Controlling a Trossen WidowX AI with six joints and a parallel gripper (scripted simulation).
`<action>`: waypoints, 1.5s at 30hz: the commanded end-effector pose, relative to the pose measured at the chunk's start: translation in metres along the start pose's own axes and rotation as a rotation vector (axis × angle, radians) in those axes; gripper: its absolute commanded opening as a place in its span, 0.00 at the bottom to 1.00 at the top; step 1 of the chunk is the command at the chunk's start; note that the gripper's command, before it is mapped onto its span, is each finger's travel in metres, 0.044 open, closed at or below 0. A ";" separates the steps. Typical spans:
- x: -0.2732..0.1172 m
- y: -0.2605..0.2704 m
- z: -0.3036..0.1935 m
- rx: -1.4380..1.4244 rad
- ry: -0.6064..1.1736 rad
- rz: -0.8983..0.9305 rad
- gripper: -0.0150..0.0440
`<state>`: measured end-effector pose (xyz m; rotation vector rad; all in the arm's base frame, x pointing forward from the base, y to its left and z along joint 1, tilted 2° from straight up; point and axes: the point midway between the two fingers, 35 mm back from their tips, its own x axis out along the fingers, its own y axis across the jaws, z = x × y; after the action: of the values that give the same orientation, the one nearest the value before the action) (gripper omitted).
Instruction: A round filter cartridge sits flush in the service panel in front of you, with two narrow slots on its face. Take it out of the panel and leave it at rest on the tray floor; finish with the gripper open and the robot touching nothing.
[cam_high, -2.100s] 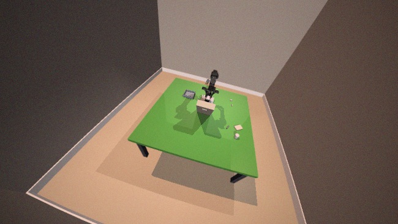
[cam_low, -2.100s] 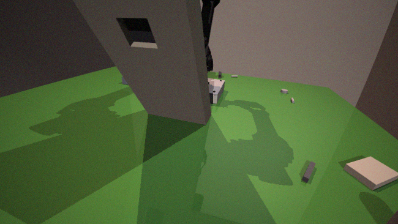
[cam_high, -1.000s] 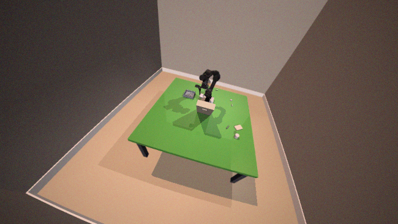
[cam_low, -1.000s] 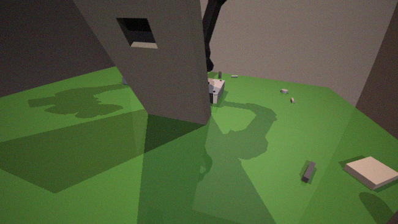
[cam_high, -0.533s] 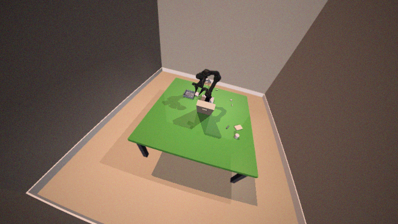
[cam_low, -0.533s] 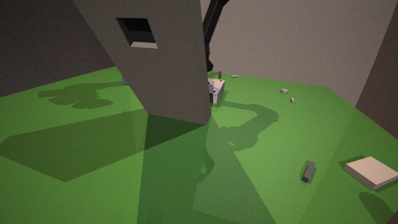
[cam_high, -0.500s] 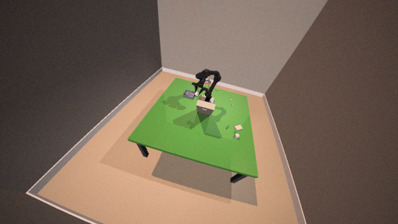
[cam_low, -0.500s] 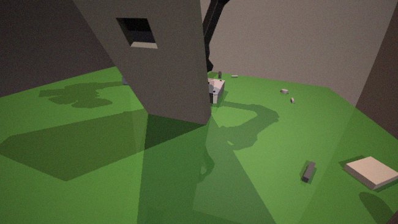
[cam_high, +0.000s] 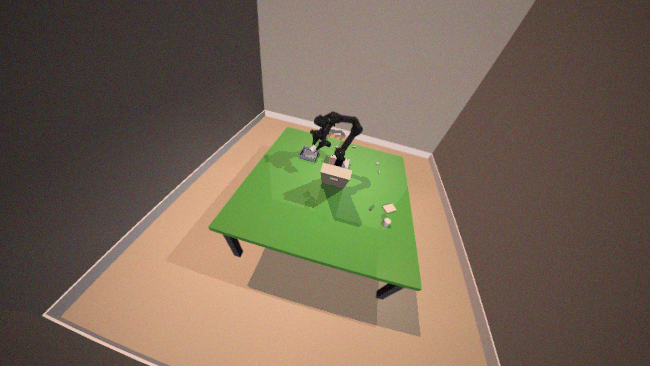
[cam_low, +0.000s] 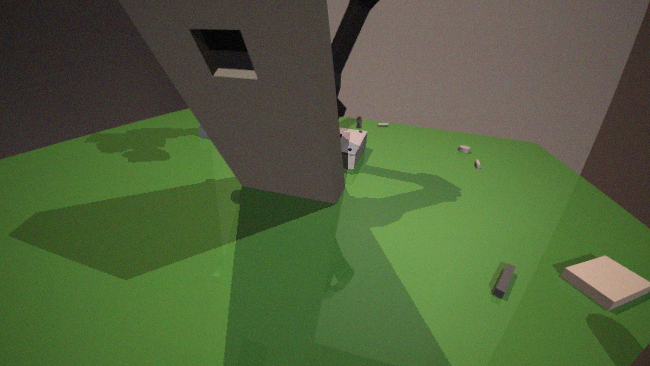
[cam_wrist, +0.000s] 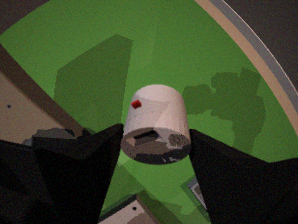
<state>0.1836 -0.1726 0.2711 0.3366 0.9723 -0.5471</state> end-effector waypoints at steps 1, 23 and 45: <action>0.001 -0.017 -0.002 0.078 -0.006 -0.047 0.25; 0.008 -0.102 -0.031 0.451 -0.017 -0.268 0.25; 0.052 -0.191 -0.131 0.797 -0.017 -0.476 0.25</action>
<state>0.0191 -0.2766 0.1615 0.7919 0.7965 -1.3309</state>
